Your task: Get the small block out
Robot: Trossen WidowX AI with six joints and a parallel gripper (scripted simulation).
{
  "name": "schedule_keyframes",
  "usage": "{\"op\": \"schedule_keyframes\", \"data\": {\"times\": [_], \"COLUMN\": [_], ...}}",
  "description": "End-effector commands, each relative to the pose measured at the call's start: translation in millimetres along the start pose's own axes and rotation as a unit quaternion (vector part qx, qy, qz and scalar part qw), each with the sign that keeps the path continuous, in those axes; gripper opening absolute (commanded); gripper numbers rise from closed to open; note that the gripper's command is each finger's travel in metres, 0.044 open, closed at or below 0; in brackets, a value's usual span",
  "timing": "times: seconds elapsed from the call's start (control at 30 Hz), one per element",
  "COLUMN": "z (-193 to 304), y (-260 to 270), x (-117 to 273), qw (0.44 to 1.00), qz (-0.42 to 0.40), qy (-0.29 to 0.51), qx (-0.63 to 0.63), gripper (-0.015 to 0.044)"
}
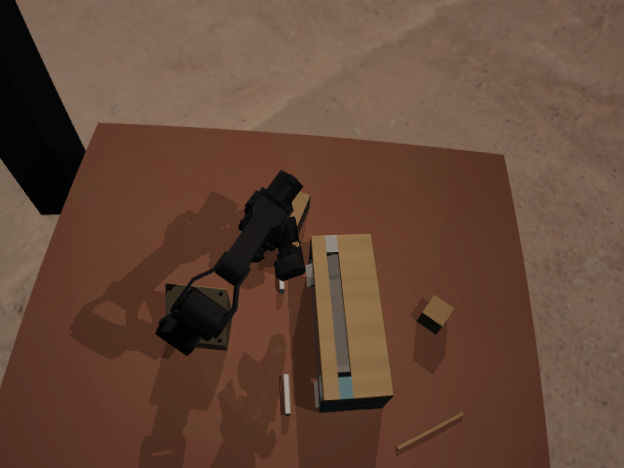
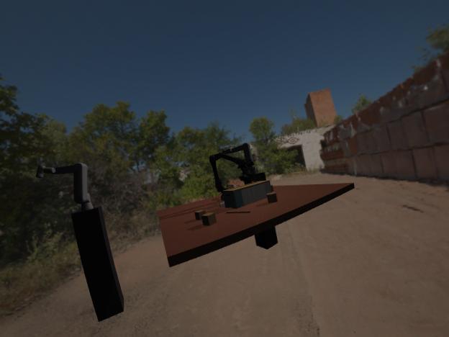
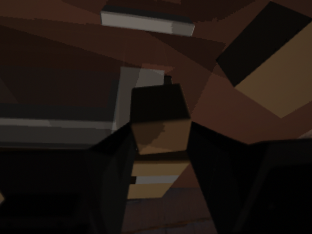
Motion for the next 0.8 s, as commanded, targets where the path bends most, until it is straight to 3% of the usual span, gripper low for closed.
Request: {"op": "schedule_keyframes", "data": {"times": [0.0, 0.47, 0.77], "z": [0.6, -2.2, -2.6], "y": [11.3, 52.5, 54.4], "x": [13.1, 57.8, 59.7], "qw": [1.0, 0.991, 0.99], "qz": [0.012, 0.046, 0.047], "qy": [0.006, 0.04, 0.042], "qx": [0.025, 0.12, 0.124], "gripper": [0.0, 0.0, 0.0]}}
Point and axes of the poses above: the point midway between the two fingers, 35 mm back from their tips, its own x axis back along the fingers, its own y axis across the jaws, z = x × y, the point moved 10 cm from there along x, back along the fingers, and after that the axes turned 13 degrees about x, right-handed, at the moved point
